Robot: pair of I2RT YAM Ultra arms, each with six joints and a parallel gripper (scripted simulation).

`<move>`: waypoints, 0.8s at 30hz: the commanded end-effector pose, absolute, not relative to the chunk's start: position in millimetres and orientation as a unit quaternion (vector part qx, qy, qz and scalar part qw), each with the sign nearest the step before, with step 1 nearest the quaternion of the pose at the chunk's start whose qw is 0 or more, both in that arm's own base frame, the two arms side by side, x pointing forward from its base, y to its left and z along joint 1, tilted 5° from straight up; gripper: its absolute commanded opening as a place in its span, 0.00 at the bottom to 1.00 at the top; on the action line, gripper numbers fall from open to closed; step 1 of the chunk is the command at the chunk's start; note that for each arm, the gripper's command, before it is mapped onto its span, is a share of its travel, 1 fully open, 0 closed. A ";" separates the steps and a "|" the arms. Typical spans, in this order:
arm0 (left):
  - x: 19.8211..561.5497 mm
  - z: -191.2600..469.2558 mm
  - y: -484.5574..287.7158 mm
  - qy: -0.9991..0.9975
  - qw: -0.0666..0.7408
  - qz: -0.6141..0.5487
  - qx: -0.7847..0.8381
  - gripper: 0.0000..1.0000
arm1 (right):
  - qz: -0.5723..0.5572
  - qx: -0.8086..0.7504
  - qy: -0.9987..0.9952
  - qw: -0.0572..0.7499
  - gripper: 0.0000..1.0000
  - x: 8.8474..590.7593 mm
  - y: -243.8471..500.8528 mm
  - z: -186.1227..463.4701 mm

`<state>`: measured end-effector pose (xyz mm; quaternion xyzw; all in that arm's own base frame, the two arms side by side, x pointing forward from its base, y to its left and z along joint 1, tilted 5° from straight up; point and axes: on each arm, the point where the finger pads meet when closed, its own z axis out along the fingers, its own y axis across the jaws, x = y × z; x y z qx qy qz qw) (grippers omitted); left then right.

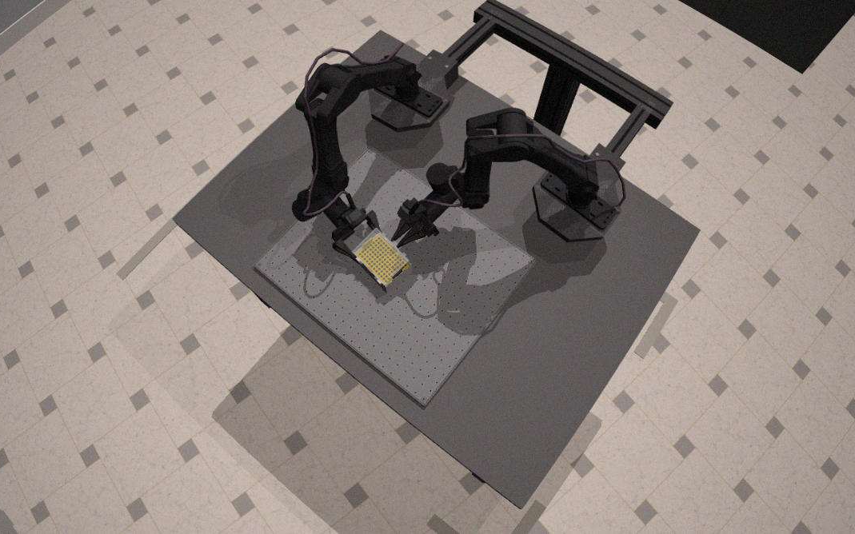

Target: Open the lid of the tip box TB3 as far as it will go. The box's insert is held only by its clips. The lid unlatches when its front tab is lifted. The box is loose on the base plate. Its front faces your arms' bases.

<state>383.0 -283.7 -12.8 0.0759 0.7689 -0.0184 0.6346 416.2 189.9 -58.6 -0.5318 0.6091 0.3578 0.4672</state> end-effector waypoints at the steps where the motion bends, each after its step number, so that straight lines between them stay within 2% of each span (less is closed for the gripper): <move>1: 383.7 -2.6 -284.4 0.780 0.621 -0.024 0.072 0.12 | 0.356 -0.535 0.602 0.474 0.84 419.7 190.9 -53.3; 15: 402.2 38.2 -291.4 0.877 0.475 -0.016 0.068 0.12 | 0.356 -0.535 0.602 0.474 0.84 419.7 190.9 -53.3; 17: 402.2 38.2 -291.4 0.877 0.475 -0.016 0.068 0.12 | 0.356 -0.535 0.602 0.474 0.84 419.7 190.9 -53.3; 24: 412.4 44.5 -292.3 0.920 0.384 -0.004 0.071 0.12 | 0.356 -0.535 0.602 0.474 0.84 419.7 190.9 -53.3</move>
